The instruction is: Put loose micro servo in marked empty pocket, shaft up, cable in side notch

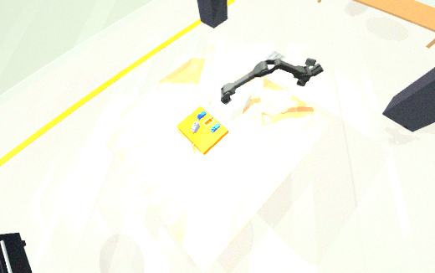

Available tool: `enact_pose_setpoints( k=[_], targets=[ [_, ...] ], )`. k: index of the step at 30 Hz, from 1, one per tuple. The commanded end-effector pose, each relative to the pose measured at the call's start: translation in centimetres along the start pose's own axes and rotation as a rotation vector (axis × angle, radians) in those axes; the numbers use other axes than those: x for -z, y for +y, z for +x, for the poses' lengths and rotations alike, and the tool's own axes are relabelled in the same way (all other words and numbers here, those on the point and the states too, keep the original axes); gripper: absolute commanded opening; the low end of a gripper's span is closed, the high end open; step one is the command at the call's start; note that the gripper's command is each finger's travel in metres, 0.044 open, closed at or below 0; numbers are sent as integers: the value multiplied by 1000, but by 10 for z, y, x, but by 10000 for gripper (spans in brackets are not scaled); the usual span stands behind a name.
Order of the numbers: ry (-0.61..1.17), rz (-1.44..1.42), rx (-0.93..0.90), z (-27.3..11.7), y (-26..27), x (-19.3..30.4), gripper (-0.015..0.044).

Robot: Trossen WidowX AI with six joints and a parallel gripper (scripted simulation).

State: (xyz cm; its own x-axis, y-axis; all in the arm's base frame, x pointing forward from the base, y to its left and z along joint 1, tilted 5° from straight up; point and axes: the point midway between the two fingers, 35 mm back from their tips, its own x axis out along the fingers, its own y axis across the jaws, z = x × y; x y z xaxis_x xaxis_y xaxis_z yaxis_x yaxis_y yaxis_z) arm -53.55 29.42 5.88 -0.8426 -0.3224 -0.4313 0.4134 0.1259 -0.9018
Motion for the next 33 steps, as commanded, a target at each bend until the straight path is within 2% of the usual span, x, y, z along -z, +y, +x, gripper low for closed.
enact_pose_setpoints(
  k=[1, 2, 14, 33],
  targets=[
    [2, 5, -1, -1, 0, 1, 426],
    [5, 13, -2, -2, 1, 2, 440],
    [73, 180, -18, -38, 11, 21, 440],
    [295, 695, -11, -136, 52, 68, 440]
  ],
)
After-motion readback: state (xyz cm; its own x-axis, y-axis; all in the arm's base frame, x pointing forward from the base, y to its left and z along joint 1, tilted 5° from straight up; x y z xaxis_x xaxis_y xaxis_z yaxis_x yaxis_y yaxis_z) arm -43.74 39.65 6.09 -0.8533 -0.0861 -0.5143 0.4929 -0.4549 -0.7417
